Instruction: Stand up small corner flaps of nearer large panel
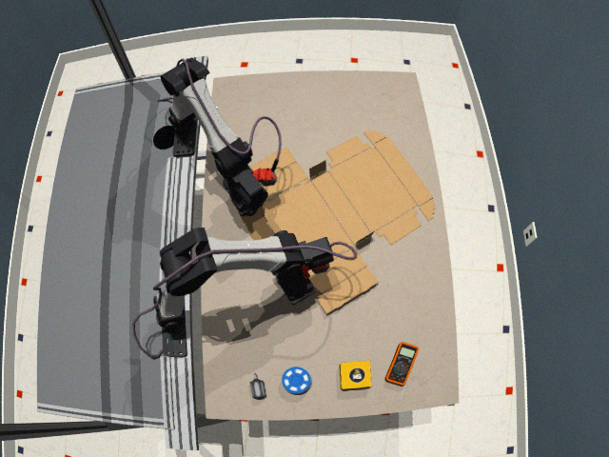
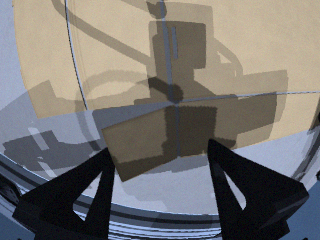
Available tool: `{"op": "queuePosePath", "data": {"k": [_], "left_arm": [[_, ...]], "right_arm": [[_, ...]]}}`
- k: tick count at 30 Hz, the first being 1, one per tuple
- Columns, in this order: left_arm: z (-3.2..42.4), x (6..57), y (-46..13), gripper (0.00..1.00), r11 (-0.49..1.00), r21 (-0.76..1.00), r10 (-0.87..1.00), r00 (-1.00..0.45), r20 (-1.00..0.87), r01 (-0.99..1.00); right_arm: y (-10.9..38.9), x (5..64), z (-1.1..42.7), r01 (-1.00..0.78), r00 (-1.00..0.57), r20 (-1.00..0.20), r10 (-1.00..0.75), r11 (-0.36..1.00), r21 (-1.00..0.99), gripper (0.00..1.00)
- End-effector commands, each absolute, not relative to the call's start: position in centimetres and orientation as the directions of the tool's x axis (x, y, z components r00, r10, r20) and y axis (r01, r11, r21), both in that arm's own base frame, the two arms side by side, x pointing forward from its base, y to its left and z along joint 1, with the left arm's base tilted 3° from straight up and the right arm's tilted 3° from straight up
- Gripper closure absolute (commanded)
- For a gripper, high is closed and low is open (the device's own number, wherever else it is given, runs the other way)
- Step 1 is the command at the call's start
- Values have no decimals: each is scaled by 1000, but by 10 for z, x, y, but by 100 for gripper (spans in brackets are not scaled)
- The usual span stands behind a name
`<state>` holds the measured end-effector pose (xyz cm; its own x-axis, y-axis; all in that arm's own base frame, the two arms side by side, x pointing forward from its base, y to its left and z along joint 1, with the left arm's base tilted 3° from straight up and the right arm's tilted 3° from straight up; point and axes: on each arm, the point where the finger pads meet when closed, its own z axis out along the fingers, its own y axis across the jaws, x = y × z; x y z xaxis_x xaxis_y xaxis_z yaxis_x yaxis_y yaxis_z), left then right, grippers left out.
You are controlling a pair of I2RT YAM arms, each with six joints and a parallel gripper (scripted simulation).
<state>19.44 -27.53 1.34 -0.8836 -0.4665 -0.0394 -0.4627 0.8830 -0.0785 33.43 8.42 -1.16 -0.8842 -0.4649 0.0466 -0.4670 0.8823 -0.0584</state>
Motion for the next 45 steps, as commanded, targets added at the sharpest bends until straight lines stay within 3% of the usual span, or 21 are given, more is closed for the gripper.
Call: {"op": "queuePosePath", "data": {"k": [1, 19, 21, 23, 36, 37, 42, 45], "left_arm": [[33, 204, -300, 24, 878, -173, -461, -886, -46, -447], [36, 208, -309, 24, 882, -139, -460, -887, -45, -450], [55, 207, -309, 24, 879, -165, -460, -886, -48, -447], [39, 207, -309, 24, 885, -115, -459, -887, -43, -452], [45, 214, -323, 24, 885, -115, -459, -887, -45, -452], [65, 216, -327, 24, 879, -167, -460, -887, -50, -446], [46, 218, -330, 24, 885, -114, -458, -888, -46, -451], [57, 220, -334, 29, 882, -147, -459, -887, -49, -448]], "right_arm": [[82, 342, -15, -448, -894, 15, -448, 889, -93, 24], [82, 342, -15, -448, -894, 15, -448, 889, -93, 24], [82, 342, -15, -448, -894, 15, -448, 889, -93, 24], [82, 342, -15, -448, -894, 15, -448, 889, -93, 24], [82, 342, -15, -448, -894, 15, -448, 889, -93, 24], [82, 342, -15, -448, -894, 15, -448, 889, -93, 24], [82, 342, -15, -448, -894, 15, -448, 889, -93, 24], [82, 342, -15, -448, -894, 15, -448, 889, -93, 24]]}}
